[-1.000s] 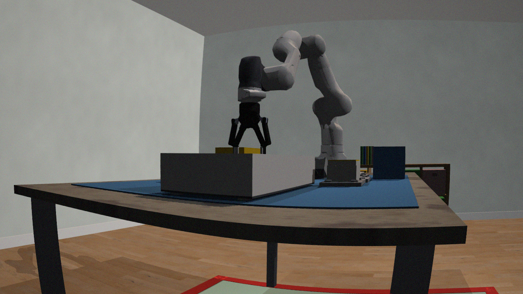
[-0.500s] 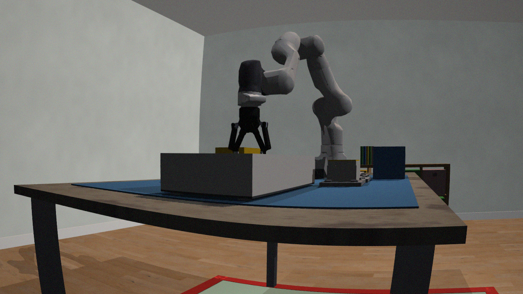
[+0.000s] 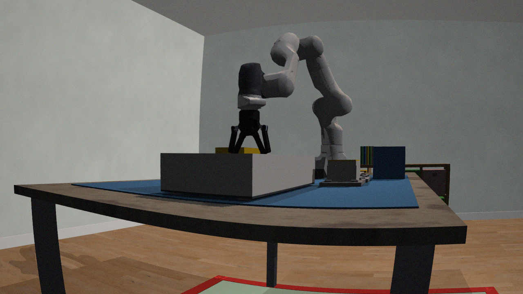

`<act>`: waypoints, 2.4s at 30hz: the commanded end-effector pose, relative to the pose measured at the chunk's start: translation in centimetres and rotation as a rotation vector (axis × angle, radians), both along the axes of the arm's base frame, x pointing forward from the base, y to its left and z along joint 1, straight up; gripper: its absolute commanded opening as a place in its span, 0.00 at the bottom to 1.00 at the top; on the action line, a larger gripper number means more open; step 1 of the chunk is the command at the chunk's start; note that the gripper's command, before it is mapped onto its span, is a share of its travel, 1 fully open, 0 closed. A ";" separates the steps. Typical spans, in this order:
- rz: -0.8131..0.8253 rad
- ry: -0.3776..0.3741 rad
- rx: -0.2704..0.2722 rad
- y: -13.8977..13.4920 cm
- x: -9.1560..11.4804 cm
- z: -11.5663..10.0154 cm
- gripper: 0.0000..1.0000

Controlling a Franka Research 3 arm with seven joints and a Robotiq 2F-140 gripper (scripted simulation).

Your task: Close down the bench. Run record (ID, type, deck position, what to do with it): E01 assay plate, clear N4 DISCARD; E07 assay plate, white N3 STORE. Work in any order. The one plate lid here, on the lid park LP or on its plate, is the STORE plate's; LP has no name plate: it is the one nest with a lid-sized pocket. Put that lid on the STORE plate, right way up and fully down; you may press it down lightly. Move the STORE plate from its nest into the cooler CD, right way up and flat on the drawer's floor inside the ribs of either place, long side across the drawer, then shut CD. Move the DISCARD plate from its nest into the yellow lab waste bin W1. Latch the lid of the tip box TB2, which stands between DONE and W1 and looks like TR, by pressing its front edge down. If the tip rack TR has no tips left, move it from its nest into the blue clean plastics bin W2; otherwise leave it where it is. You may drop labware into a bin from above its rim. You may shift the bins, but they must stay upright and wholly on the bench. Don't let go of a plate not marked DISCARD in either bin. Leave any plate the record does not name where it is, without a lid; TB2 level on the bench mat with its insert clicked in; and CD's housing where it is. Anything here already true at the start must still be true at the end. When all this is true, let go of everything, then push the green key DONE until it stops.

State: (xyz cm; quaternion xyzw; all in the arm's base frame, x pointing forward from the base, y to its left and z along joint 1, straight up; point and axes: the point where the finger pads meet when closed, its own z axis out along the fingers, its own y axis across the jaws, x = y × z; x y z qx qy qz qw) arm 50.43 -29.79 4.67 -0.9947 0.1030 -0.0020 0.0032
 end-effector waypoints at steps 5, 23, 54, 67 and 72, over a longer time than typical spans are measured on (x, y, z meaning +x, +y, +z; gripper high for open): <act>-0.004 -0.003 -0.003 0.0 0.1 -0.9 0.66; -0.004 -0.003 -0.003 0.0 0.1 -1.0 0.00; -0.004 -0.003 -0.003 0.0 0.1 -0.8 0.00; -0.004 -0.003 -0.003 0.0 0.1 -0.3 0.00; -0.004 -0.003 -0.003 0.0 0.1 -0.2 0.00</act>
